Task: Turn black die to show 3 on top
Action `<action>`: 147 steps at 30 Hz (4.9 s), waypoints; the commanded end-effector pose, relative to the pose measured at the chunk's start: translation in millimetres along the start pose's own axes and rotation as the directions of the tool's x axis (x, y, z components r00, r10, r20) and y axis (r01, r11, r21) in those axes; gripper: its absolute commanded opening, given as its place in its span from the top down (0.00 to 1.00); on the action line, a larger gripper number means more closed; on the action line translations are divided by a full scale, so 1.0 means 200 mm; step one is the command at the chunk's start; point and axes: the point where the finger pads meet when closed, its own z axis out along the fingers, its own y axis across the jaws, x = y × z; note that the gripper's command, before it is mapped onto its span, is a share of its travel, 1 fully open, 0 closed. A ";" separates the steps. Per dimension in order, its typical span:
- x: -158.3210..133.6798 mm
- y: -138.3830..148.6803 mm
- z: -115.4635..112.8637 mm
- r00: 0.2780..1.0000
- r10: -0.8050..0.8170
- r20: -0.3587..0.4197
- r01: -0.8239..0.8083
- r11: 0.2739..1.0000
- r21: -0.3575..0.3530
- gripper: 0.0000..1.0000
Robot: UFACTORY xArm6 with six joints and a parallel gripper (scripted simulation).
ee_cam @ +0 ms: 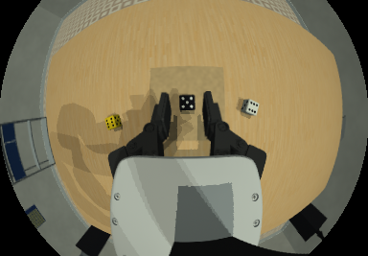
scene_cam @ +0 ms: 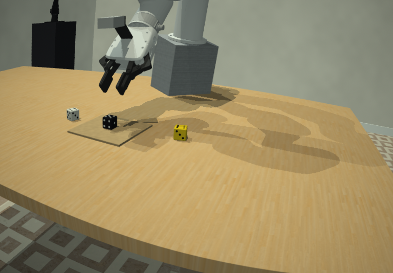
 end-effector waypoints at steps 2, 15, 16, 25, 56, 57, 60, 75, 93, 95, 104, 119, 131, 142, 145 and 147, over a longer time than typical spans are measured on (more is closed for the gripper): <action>0.00 0.00 0.01 1.000 0.000 -0.002 0.000 1.000 0.000 0.58; -0.06 0.00 0.07 1.000 0.000 -0.002 0.000 1.000 0.000 0.58; -0.06 0.00 0.07 1.000 0.000 -0.002 0.000 1.000 0.000 0.58; -0.12 0.00 0.12 1.000 0.000 -0.002 0.000 1.000 0.000 0.58; -0.23 0.00 0.24 1.000 0.000 -0.002 0.000 1.000 0.000 0.58; -0.23 0.00 0.24 1.000 0.000 -0.002 0.000 1.000 0.000 0.58; -0.24 0.00 0.24 1.000 0.000 -0.002 0.000 1.000 0.000 0.58; -0.24 0.00 0.24 1.000 0.000 -0.002 0.000 1.000 0.000 0.58; -0.24 0.00 0.24 1.000 0.000 -0.002 0.000 1.000 0.000 0.58; -0.24 0.00 0.24 1.000 0.000 -0.002 0.000 1.000 0.000 0.58; -0.24 0.00 0.24 1.000 0.000 -0.002 0.000 1.000 0.000 0.79; -0.24 0.00 0.24 1.000 0.000 -0.002 0.000 1.000 0.000 0.79; -0.23 0.00 0.24 1.000 0.000 -0.002 0.000 1.000 0.000 0.79; -0.17 0.00 0.18 1.000 0.000 -0.002 0.000 1.000 0.000 0.79; -0.13 0.00 0.13 1.000 0.000 -0.002 0.000 1.000 0.000 0.79; -0.09 0.00 0.10 1.000 0.000 -0.002 0.000 1.000 0.000 0.79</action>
